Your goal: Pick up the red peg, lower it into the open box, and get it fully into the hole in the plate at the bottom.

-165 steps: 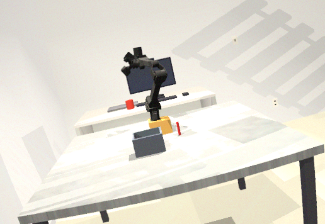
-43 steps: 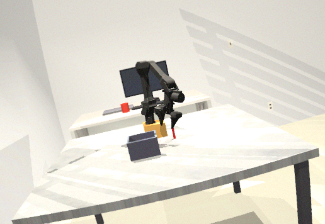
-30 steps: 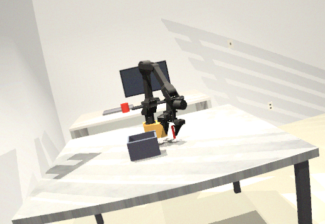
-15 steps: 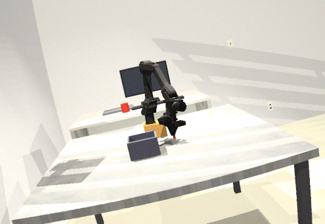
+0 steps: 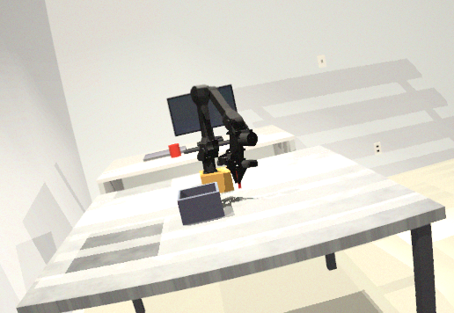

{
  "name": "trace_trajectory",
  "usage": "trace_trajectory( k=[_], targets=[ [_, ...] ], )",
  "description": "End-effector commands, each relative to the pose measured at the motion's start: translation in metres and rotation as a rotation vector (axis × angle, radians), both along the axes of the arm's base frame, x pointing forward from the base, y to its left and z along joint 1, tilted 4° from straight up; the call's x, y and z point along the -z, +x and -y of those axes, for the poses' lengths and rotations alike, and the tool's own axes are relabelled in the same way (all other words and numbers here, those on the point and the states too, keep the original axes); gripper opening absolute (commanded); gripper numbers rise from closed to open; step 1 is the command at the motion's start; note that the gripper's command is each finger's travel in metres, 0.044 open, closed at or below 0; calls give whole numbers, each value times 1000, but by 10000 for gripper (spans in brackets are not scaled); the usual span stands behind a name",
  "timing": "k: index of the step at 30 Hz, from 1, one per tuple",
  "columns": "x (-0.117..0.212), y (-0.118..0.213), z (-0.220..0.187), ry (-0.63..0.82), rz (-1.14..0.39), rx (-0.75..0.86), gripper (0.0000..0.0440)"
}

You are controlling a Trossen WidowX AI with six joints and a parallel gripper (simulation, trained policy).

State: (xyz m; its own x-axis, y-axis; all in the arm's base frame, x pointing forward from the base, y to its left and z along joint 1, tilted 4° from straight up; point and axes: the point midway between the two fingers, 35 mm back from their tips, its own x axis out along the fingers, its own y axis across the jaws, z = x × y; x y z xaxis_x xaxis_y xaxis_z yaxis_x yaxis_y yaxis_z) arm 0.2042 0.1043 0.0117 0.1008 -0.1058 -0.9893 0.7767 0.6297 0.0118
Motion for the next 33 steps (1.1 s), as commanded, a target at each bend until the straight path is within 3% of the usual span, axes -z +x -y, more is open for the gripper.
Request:
trace_trajectory(
  k=[1,17,33],
  targets=[
    [-16,11,5,-24,35,-27,0],
    [-73,57,39,-94,109,-48,0],
    [-82,91,98,-107,114,44,0]
  ],
)
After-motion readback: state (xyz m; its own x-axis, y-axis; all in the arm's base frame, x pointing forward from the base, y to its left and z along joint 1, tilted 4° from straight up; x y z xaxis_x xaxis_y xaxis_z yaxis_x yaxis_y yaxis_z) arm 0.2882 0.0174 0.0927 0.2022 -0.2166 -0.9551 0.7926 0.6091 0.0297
